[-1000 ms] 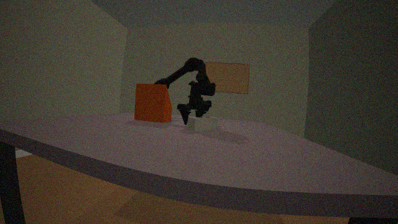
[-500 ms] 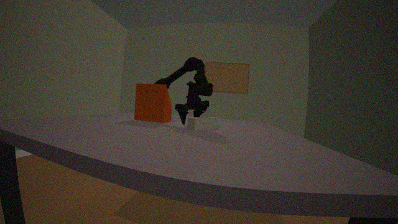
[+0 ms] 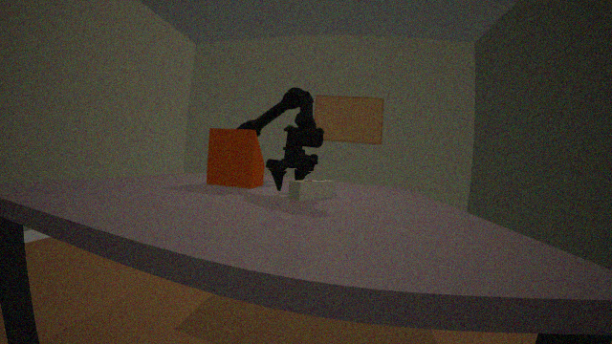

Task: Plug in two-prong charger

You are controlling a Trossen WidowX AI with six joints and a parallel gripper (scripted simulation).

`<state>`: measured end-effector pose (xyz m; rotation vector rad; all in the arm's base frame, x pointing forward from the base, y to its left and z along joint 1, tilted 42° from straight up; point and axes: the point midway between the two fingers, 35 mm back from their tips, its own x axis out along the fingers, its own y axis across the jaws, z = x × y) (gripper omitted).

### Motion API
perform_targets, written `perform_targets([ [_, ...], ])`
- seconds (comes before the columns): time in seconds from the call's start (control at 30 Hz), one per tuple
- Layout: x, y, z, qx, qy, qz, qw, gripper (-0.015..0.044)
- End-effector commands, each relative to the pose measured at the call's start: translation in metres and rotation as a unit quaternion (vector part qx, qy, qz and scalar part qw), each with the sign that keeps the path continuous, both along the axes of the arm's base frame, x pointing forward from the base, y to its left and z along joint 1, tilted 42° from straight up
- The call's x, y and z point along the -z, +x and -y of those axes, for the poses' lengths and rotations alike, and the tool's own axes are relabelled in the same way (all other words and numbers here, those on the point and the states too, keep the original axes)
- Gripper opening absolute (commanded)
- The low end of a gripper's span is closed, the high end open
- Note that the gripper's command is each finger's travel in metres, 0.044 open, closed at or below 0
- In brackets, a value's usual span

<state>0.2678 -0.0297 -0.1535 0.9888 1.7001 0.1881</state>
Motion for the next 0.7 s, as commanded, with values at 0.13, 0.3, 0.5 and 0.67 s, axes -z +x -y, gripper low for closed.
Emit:
perform_targets([
  [0.13,-0.004,-0.007,-0.002,0.001,-0.003,0.001,1.000,0.0440],
  [0.3,-0.006,-0.011,-0.005,0.001,-0.003,0.001,1.000,0.0440],
  [0.5,-0.008,-0.016,-0.007,0.001,-0.003,0.001,1.000,0.0440],
  [0.67,-0.009,-0.021,-0.009,0.001,-0.003,0.000,1.000,0.0440],
])
